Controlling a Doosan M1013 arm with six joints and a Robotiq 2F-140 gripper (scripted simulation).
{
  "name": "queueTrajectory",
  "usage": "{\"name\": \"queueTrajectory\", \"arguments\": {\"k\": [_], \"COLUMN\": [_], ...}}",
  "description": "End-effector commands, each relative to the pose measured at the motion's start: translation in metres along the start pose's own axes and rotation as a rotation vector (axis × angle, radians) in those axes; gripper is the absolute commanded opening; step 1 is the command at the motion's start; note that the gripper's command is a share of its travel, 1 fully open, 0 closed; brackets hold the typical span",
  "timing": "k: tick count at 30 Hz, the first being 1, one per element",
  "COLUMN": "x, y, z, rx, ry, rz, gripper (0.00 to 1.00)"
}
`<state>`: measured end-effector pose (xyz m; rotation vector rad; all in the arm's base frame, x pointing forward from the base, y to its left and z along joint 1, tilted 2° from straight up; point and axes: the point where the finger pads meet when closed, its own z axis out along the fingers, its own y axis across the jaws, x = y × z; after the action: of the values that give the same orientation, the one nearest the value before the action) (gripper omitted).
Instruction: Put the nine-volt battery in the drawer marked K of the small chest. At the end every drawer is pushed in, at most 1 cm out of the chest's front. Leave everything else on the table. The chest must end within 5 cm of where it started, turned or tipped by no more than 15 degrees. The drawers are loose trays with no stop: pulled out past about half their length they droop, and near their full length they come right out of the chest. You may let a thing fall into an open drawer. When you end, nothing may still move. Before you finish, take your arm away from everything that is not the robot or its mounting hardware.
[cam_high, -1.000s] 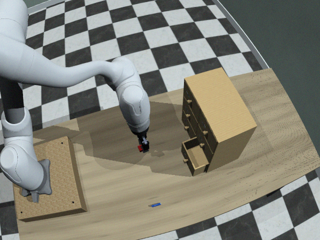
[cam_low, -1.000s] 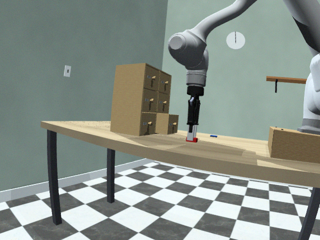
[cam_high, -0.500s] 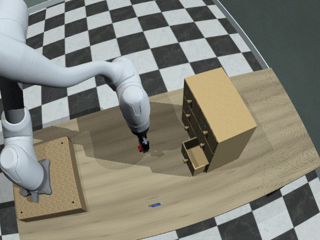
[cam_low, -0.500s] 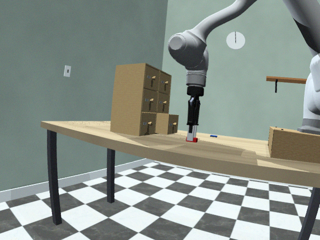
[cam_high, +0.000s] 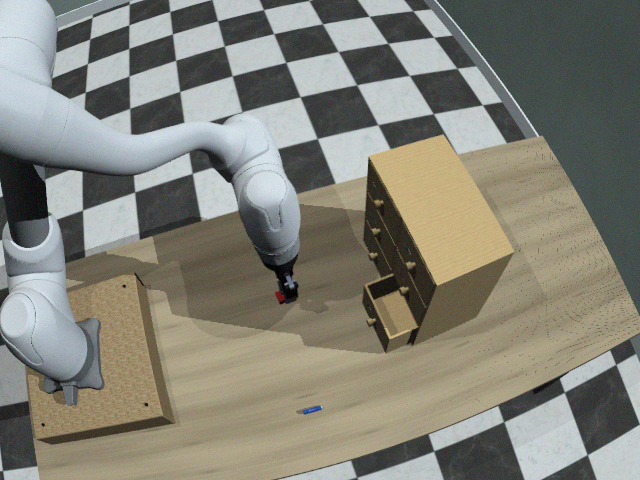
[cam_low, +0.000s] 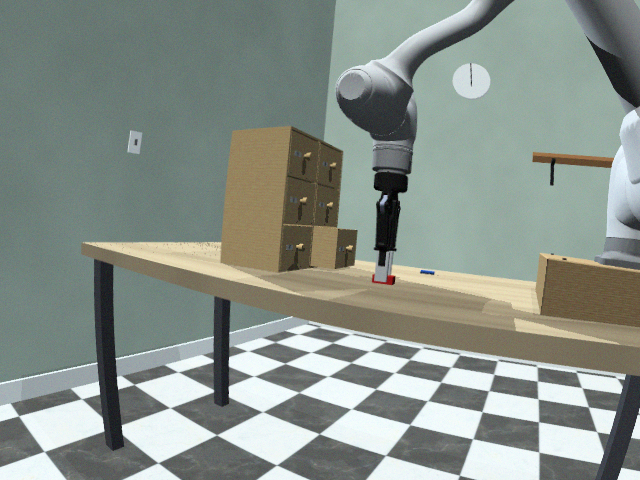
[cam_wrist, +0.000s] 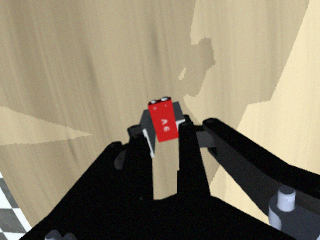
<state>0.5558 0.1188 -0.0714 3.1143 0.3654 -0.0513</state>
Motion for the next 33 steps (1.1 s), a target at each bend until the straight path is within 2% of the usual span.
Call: {"name": "queueTrajectory", "arguments": {"k": [1, 11, 13, 16, 18, 21, 23, 25, 33], "x": [-0.004, -0.004, -0.004, -0.003, -0.003, -0.003, -0.003, -0.003, -0.003], "y": [-0.003, -0.003, -0.003, -0.003, -0.003, -0.003, -0.003, -0.003, -0.003], "z": [0.004, 0.003, -0.007, -0.037, -0.037, -0.073, -0.089, -0.095, -0.096], "rx": [0.001, 0.001, 0.001, 0.001, 0.001, 0.001, 0.001, 0.001, 0.001], "ry": [-0.003, -0.003, -0.003, -0.003, -0.003, -0.003, -0.003, -0.003, -0.003], "rz": [0.000, 0.000, 0.000, 0.000, 0.000, 0.000, 0.000, 0.000, 0.000], "gripper": [0.14, 0.14, 0.14, 0.14, 0.14, 0.14, 0.14, 0.14, 0.14]}}
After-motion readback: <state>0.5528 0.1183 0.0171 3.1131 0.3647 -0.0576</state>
